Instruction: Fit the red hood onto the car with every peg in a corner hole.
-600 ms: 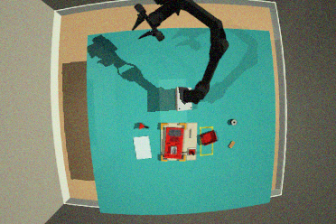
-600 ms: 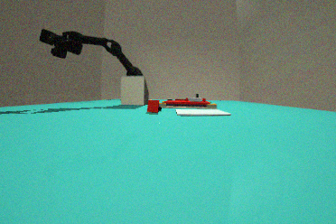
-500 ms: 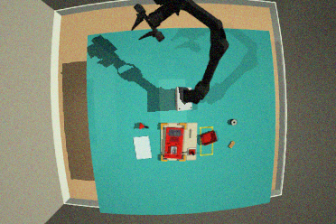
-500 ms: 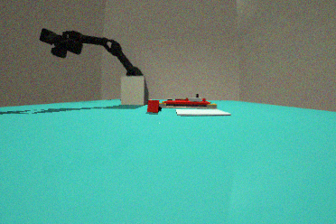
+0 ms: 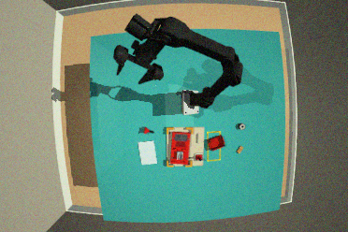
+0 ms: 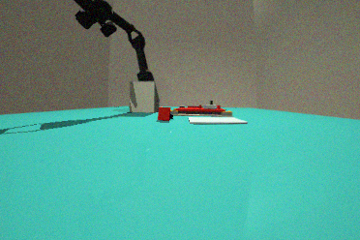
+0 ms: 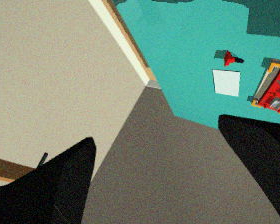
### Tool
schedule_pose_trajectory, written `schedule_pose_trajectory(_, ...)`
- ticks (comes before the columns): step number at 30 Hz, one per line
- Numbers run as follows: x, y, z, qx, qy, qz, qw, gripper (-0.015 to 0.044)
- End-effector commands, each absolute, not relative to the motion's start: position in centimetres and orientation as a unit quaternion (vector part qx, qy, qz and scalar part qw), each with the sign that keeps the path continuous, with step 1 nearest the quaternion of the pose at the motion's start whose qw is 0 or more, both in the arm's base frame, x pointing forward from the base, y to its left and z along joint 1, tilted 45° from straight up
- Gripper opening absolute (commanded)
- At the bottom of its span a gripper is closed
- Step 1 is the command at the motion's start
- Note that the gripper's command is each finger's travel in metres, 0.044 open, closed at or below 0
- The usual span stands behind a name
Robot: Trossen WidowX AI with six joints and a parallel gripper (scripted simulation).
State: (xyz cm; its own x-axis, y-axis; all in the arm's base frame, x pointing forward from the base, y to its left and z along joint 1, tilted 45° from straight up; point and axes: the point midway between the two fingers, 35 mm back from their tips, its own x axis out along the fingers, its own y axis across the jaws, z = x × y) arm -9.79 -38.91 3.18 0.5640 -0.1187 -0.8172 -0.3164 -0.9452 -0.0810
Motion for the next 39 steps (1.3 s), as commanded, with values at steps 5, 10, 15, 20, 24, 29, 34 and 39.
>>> schedule_pose_trajectory(5, 0.9, -38.4, 4.9, -0.888, 0.006, 0.46, 0.027, 0.044)
schedule_pose_trajectory(10, 8.9, -36.3, 6.4, -0.888, -0.086, 0.449, -0.037, 0.044)
schedule_pose_trajectory(15, 16.3, -32.3, 7.7, -0.878, -0.182, 0.431, -0.1, 0.044)
schedule_pose_trajectory(20, 22.5, -26.9, 9.0, -0.857, -0.277, 0.403, -0.163, 0.044)
schedule_pose_trajectory(24, 26.3, -21.7, 9.9, -0.831, -0.352, 0.376, -0.211, 0.044)
schedule_pose_trajectory(29, 29.5, -14.5, 10.8, -0.787, -0.442, 0.336, -0.269, 0.044)
schedule_pose_trajectory(34, 30.9, -7.0, 11.8, -0.735, -0.527, 0.286, -0.317, 0.044)
schedule_pose_trajectory(39, 30.4, 0.6, 12.8, -0.679, -0.605, 0.227, -0.348, 0.044)
